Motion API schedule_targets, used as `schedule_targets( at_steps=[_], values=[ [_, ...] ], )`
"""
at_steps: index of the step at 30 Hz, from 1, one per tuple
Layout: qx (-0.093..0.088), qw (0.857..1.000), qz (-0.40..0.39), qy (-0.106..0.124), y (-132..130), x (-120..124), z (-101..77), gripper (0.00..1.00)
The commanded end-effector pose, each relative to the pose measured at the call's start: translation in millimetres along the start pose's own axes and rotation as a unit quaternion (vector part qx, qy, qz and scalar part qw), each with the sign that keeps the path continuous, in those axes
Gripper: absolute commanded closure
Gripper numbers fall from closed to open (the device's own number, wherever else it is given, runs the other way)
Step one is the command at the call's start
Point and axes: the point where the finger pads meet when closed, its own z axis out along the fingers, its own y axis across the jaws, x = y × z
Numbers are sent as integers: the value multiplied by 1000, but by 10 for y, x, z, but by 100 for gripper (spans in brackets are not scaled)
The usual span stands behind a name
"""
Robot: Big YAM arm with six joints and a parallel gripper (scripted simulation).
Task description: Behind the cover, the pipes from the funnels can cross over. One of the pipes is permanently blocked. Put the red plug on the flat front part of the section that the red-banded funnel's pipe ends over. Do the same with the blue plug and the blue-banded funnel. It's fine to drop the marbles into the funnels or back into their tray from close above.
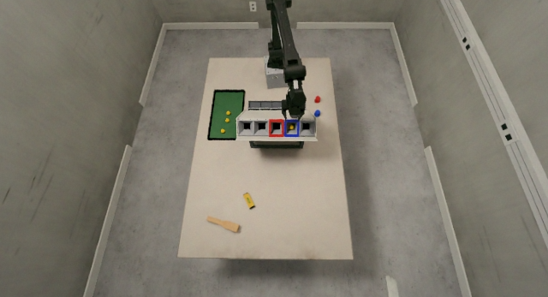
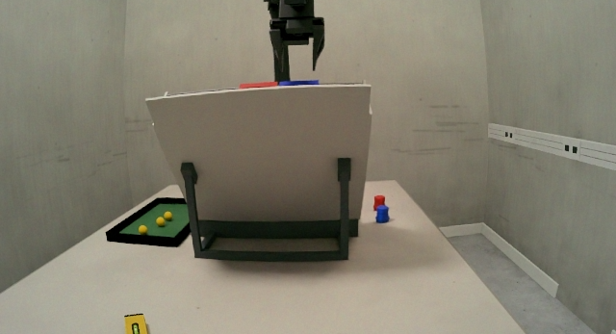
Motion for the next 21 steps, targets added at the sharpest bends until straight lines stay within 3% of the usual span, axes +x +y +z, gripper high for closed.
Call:
schedule_targets(
  at_steps=[1, 21],
  values=[
    [-4, 999, 4, -32, 8, -272, -258, 41],
    [-4, 999, 4, -32, 12, -403, -381, 41]
  ],
)
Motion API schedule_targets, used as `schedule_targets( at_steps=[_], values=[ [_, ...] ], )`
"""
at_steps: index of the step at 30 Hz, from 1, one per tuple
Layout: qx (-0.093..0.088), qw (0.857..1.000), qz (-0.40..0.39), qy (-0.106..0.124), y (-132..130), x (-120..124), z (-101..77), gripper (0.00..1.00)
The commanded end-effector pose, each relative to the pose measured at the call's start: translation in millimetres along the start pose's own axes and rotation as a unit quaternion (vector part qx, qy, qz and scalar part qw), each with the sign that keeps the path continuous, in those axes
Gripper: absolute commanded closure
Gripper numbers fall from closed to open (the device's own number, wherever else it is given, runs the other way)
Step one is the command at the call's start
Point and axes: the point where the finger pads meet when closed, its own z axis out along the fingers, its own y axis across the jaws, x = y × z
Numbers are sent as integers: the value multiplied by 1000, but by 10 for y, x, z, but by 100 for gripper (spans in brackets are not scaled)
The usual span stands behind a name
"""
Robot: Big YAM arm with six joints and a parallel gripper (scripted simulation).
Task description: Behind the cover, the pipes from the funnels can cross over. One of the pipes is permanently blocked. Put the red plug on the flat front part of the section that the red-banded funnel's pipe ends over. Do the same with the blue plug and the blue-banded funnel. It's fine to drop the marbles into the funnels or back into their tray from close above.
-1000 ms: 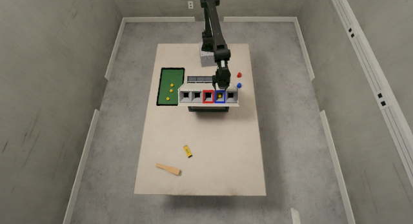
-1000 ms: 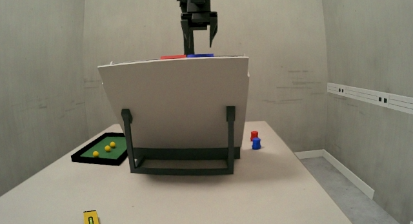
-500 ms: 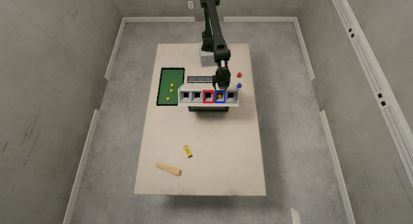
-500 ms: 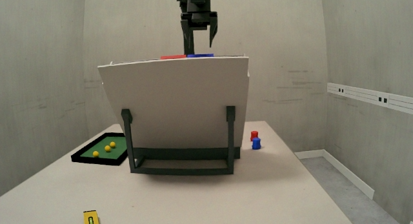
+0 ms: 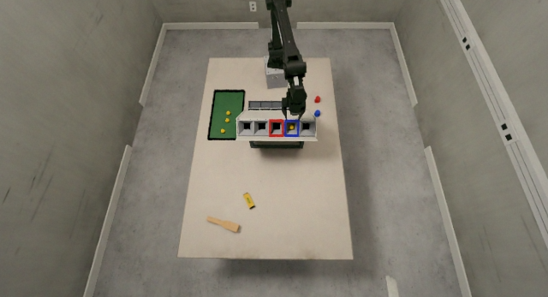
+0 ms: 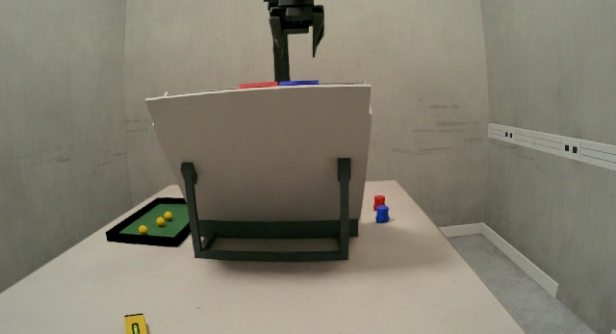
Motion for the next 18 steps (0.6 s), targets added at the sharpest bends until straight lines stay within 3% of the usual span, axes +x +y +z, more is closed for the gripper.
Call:
schedule_targets(
  at_steps=[1, 15, 18],
  values=[
    [-3, 1000, 3, -22, 9, -143, -209, 41],
    [-3, 1000, 2, -21, 12, 1336, -651, 41],
    [-3, 1000, 2, -21, 12, 1342, -655, 41]
  ],
)
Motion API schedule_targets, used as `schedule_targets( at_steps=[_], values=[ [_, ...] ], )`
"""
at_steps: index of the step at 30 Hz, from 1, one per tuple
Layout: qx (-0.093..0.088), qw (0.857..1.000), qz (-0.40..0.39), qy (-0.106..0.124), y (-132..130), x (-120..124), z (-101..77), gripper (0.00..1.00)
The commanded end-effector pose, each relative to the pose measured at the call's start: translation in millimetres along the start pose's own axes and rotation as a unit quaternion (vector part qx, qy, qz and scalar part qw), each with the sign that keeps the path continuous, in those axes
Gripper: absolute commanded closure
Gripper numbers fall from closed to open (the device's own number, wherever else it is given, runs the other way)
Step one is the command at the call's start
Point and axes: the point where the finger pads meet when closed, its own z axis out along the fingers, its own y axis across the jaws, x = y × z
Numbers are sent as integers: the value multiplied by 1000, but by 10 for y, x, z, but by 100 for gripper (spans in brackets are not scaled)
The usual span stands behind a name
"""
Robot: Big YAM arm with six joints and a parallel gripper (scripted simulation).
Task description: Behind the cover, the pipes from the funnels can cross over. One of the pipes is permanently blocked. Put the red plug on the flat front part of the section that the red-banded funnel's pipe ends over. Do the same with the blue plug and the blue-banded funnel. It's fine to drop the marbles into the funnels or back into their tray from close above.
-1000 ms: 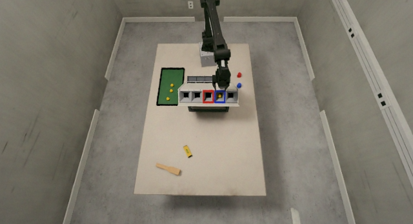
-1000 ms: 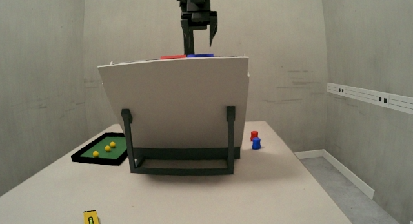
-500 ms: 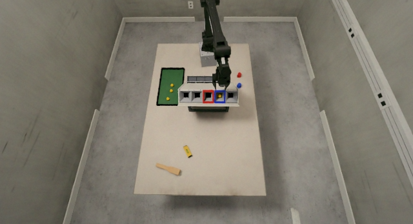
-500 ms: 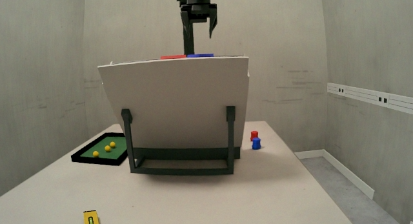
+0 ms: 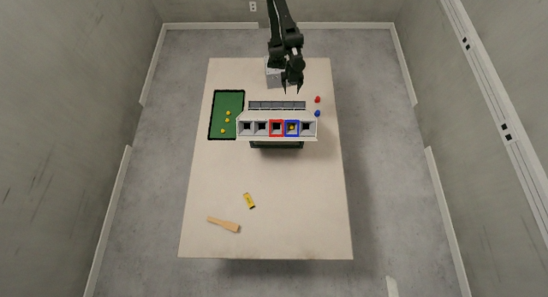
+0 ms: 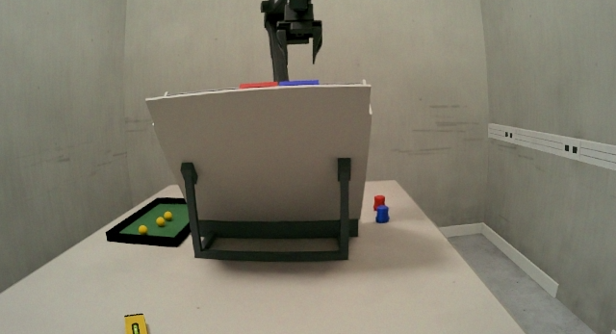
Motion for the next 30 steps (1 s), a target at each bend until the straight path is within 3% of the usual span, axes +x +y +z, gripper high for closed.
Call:
schedule_targets(
  at_steps=[1, 16, 30],
  values=[
    [1, 1000, 9, -9, 30, -20, -39, 41],
    [1, 1000, 9, -9, 33, 60, -91, 41],
    [-1, 988, 9, 153, -511, 1270, 225, 41]
  ],
)
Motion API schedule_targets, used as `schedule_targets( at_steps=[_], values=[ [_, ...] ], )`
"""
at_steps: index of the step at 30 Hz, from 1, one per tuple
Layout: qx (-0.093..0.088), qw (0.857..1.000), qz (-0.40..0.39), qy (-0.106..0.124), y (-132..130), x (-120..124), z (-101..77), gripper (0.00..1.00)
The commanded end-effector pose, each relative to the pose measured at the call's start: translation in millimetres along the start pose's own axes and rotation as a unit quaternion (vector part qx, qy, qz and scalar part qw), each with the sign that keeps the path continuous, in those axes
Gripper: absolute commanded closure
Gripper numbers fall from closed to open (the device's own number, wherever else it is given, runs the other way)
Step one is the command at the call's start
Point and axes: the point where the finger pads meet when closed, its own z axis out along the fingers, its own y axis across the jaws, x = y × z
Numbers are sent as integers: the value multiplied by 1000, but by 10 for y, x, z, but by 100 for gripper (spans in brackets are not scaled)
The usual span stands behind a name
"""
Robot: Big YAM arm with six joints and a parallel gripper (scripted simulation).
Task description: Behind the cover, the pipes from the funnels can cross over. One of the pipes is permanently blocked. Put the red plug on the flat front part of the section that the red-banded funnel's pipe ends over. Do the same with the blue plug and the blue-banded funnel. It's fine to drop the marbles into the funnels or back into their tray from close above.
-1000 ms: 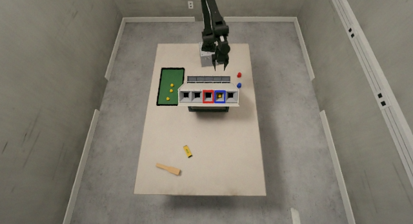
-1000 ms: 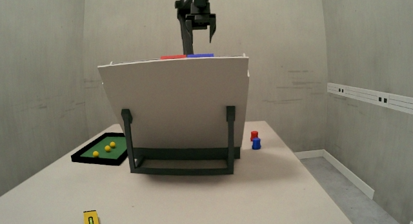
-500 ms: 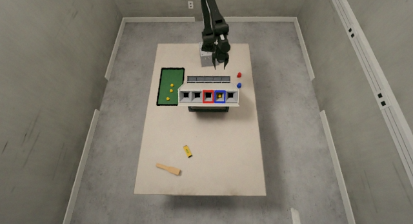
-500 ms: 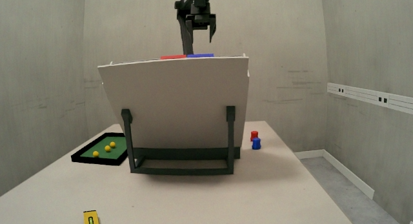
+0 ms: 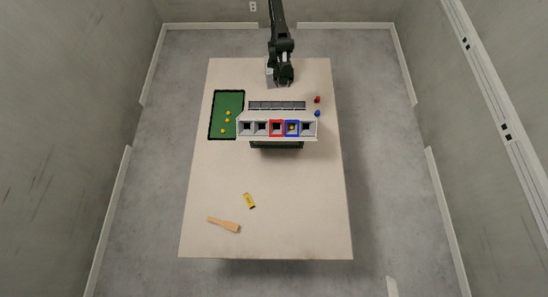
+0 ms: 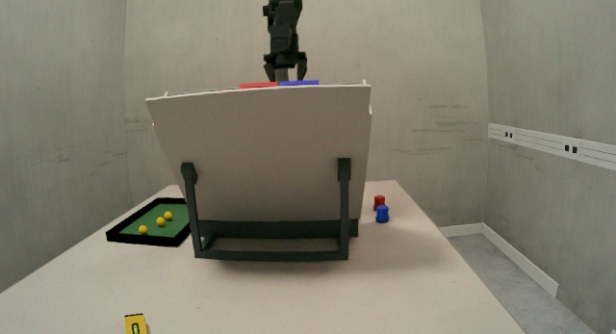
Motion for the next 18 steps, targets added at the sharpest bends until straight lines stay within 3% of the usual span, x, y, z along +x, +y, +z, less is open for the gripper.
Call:
schedule_targets(
  at_steps=[1, 18],
  values=[
    [1, 1000, -12, 26, -170, 227, 56, 41],
    [3, 998, -12, 69, -320, 512, 217, 41]
  ],
)
